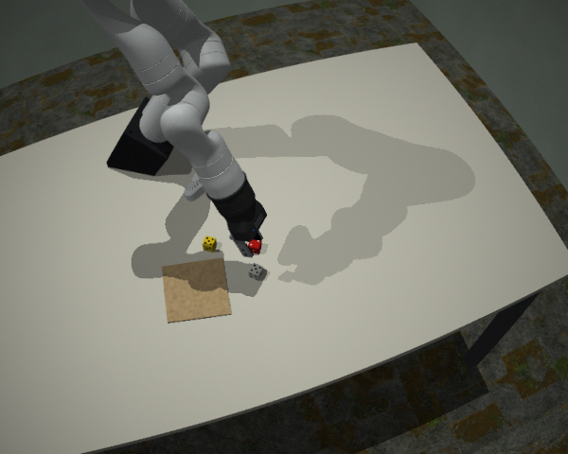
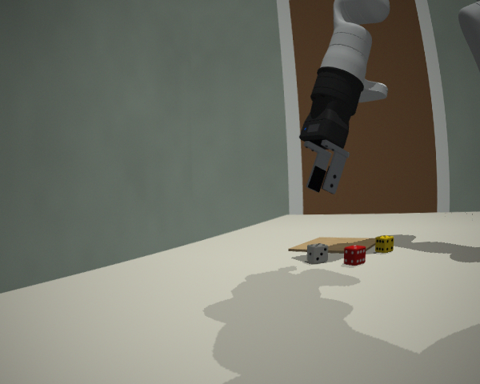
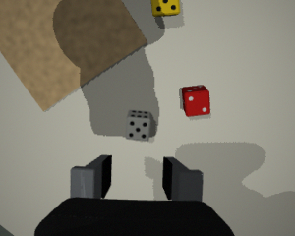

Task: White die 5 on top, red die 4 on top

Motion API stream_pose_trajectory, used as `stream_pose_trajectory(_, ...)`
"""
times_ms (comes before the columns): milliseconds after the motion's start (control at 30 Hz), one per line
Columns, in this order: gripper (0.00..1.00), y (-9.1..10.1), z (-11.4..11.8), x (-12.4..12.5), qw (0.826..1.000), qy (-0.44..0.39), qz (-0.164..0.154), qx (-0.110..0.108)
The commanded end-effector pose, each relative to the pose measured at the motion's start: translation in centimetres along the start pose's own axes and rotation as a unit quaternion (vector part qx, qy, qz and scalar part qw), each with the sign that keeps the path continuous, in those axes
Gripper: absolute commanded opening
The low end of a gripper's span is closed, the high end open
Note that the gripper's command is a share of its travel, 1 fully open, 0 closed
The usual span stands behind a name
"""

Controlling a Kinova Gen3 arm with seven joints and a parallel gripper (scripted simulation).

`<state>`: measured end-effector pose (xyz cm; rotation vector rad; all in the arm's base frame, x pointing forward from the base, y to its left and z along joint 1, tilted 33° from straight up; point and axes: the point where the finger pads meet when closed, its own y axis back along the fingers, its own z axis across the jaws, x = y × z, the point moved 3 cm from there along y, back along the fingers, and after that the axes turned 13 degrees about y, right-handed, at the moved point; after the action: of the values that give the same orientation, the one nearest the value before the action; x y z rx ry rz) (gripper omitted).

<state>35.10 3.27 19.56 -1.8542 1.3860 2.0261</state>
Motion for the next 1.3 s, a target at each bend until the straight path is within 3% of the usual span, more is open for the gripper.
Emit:
stream_pose_trajectory(0,0.79,0.2,-0.8,-0.2,0.999,-0.004,0.04,-0.025)
stream_pose_trajectory(100,0.79,0.3,-0.8,-0.4,0.998,-0.004,0.05,-0.028)
stream_pose_trajectory(333,0.79,0.5,-1.1,-1.6,0.992,-0.003,0.116,-0.044)
stream_pose_trajectory(600,0.79,0.5,-1.4,-2.5,0.984,-0.002,0.17,-0.057)
stream_pose_trajectory(1233,0.79,0.6,-1.4,-3.1,0.979,-0.001,0.196,-0.064)
stream_pose_trajectory(1267,1.0,0.6,-1.4,-3.1,0.979,-0.001,0.196,-0.064)
